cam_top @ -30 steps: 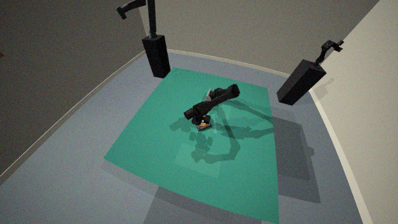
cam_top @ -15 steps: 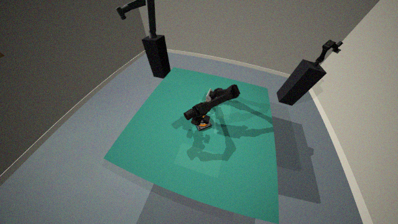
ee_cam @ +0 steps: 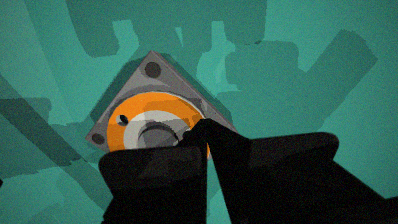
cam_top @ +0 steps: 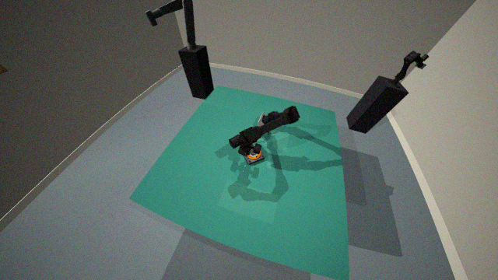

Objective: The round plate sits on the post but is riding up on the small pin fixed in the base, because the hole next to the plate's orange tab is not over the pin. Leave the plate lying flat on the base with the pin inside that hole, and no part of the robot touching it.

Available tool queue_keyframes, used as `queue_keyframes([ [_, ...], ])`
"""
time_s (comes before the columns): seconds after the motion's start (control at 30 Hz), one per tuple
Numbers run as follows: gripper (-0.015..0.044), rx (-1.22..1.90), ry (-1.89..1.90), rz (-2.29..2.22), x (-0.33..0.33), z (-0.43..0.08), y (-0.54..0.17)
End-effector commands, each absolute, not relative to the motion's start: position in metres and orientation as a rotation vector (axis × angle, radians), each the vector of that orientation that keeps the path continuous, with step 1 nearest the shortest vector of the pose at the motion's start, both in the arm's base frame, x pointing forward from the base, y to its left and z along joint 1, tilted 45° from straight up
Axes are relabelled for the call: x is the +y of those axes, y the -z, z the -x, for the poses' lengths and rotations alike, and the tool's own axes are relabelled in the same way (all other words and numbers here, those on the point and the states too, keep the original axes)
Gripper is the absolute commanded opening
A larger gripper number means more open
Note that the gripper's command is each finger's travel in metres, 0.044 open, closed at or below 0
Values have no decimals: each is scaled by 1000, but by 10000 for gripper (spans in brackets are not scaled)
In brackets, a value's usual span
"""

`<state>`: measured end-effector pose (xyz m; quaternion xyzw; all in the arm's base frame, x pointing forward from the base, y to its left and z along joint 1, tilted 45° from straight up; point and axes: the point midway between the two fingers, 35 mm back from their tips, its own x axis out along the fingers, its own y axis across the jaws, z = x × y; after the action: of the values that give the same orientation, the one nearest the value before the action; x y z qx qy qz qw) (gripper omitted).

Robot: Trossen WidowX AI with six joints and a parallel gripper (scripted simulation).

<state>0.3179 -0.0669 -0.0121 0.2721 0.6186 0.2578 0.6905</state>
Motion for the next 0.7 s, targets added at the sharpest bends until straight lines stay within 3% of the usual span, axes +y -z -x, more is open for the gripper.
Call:
queue_keyframes([
  [0.0,0,1396,-576,-613,-67,-310,15],
  [0.67,0,1397,-575,-613,-69,-297,17],
])
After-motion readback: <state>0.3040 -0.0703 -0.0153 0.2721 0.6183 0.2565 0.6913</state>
